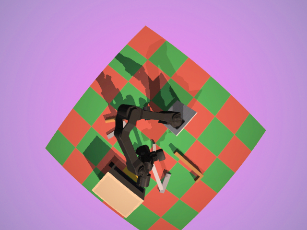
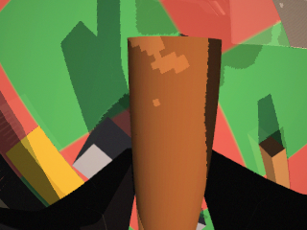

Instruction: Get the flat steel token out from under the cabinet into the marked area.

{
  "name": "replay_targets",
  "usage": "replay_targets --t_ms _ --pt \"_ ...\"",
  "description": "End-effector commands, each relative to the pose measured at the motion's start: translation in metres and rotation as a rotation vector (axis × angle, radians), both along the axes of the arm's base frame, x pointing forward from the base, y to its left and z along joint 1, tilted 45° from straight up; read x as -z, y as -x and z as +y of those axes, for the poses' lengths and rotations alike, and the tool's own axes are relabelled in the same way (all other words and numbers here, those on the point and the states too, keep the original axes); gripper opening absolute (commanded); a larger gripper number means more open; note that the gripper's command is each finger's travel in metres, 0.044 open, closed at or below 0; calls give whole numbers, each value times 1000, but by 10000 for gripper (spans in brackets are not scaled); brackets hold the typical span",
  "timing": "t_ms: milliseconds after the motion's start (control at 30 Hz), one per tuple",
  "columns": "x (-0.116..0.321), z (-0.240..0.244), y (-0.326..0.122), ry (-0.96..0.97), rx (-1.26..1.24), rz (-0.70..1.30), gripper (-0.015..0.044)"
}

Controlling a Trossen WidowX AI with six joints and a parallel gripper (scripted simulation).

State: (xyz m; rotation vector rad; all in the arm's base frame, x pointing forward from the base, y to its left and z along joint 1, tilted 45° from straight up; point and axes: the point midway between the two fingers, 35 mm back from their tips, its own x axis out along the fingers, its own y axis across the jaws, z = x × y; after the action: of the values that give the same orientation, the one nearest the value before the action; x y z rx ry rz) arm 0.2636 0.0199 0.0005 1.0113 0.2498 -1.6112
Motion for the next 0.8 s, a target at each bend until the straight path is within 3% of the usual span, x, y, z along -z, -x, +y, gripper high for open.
replay_targets --t_ms 0,767 --pt "0 2 -1 -1 -35 22 0" --pt "-1 2 0 -5 63 -76 0"
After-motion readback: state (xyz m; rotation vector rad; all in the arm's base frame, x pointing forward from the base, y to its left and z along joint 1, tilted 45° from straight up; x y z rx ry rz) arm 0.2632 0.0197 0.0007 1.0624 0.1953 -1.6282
